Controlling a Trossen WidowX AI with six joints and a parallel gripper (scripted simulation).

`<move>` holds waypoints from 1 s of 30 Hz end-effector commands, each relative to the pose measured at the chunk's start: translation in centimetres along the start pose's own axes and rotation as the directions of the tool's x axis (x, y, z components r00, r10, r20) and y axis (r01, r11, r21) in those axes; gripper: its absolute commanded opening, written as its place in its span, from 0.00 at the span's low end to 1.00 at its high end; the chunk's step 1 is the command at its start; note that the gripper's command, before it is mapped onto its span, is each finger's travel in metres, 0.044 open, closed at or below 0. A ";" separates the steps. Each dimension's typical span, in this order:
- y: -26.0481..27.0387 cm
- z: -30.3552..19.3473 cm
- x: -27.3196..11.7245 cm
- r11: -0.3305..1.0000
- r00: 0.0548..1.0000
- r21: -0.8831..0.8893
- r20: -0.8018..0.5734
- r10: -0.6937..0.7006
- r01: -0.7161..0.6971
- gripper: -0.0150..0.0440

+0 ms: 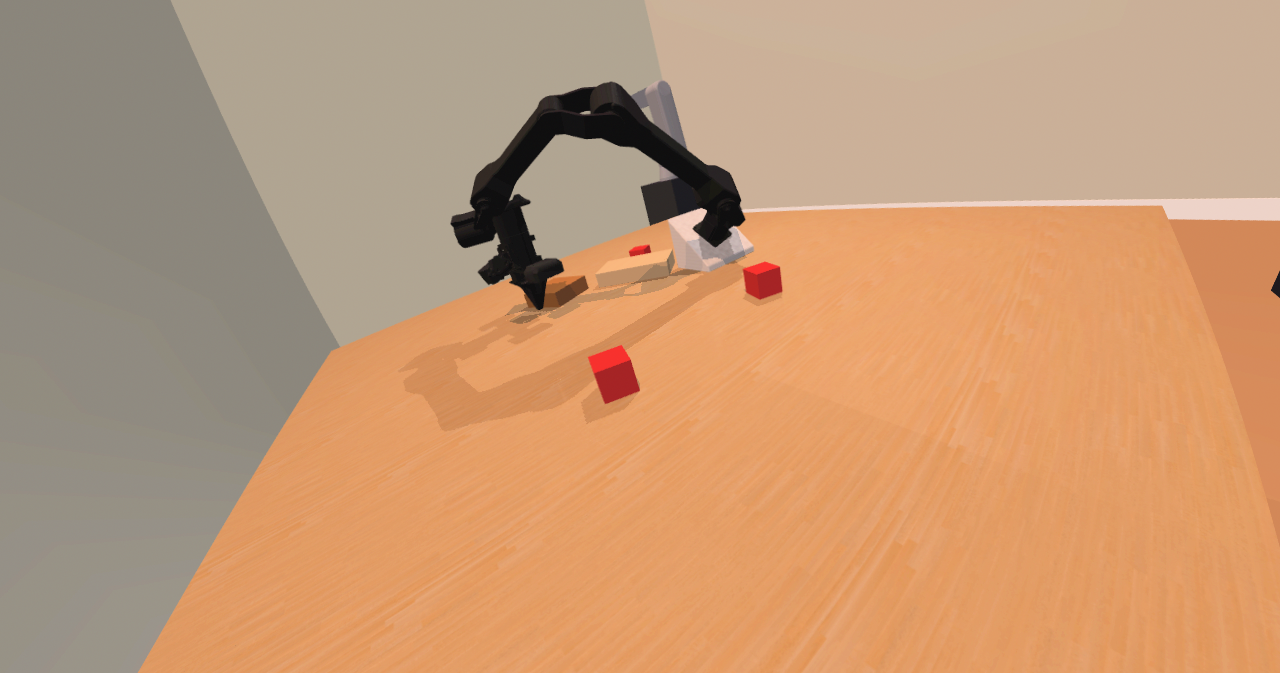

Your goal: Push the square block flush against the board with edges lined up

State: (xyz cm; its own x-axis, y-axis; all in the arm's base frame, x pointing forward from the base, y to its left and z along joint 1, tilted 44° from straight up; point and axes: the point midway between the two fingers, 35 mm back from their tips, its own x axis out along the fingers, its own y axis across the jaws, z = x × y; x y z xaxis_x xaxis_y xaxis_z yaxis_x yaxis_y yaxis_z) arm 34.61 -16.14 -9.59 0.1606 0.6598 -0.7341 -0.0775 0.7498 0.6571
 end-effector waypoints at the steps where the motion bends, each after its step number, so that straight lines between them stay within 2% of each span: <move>1: 0.1 0.7 0.2 1.000 1.000 0.005 -0.001 0.006 -0.006 0.25; 18: 0.2 3.4 0.3 1.000 1.000 0.003 0.000 0.008 -0.008 0.25; 24: 0.0 3.0 -5.0 1.000 1.000 0.004 -0.001 0.006 -0.006 0.25; 30: 0.0 2.9 -5.2 1.000 1.000 -0.001 -0.001 0.006 -0.006 0.25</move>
State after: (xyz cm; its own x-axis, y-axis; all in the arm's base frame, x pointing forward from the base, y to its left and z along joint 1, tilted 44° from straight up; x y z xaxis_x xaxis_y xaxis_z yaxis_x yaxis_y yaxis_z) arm 36.74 -20.05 -5.29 0.1787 0.6579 -0.7316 -0.0676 0.7500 0.6580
